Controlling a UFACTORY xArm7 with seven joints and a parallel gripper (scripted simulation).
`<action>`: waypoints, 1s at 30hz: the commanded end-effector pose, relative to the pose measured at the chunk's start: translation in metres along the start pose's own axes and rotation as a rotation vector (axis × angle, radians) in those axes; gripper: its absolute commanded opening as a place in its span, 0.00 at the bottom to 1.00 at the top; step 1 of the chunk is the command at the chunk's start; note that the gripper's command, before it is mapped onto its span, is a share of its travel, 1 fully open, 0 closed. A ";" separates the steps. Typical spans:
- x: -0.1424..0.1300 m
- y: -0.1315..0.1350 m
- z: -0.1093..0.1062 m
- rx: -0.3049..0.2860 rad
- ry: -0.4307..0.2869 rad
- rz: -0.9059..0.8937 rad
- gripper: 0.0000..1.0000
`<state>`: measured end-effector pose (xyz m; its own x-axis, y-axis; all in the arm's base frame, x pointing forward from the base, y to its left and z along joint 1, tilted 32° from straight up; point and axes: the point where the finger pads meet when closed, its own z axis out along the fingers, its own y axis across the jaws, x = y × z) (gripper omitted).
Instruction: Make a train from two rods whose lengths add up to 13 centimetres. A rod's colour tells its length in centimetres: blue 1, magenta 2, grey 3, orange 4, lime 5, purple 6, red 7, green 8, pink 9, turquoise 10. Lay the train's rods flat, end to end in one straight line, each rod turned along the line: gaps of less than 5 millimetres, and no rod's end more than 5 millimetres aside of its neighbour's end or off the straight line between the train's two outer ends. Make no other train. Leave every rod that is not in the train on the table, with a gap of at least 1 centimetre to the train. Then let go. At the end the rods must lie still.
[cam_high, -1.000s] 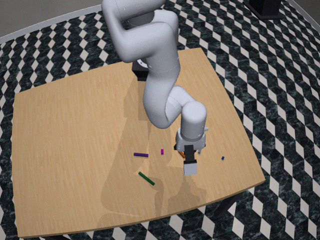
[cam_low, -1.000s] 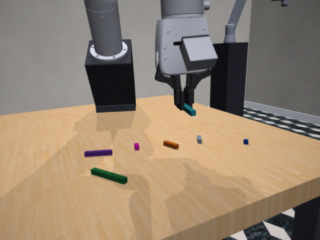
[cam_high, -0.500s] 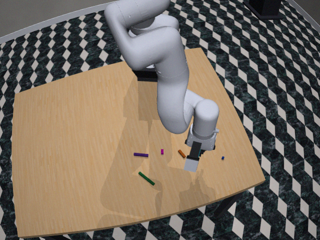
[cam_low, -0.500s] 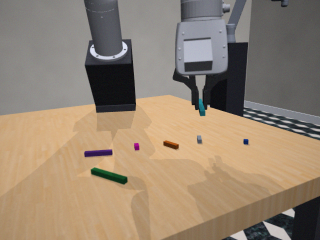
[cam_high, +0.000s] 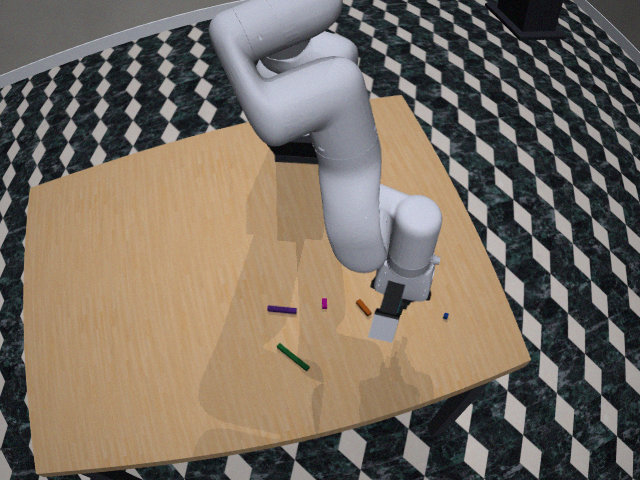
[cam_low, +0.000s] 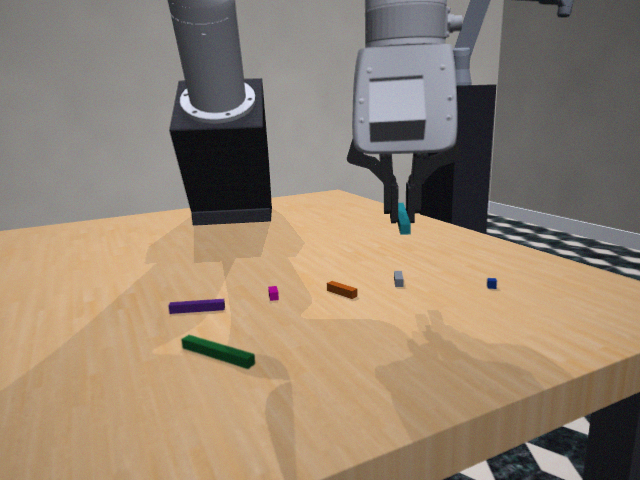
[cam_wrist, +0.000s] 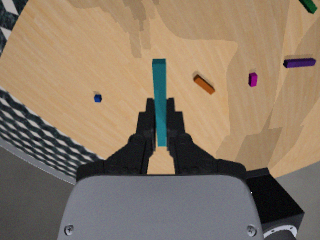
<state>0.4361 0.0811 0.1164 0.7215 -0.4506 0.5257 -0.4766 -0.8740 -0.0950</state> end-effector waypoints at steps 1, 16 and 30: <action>0.000 -0.001 0.007 0.000 0.003 0.000 0.04; 0.001 -0.001 0.061 0.000 0.003 0.000 0.04; 0.001 -0.001 0.082 0.000 0.003 0.000 0.04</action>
<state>0.4774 0.0663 0.0472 0.7206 -0.4514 0.5263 -0.4786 -0.8730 -0.0934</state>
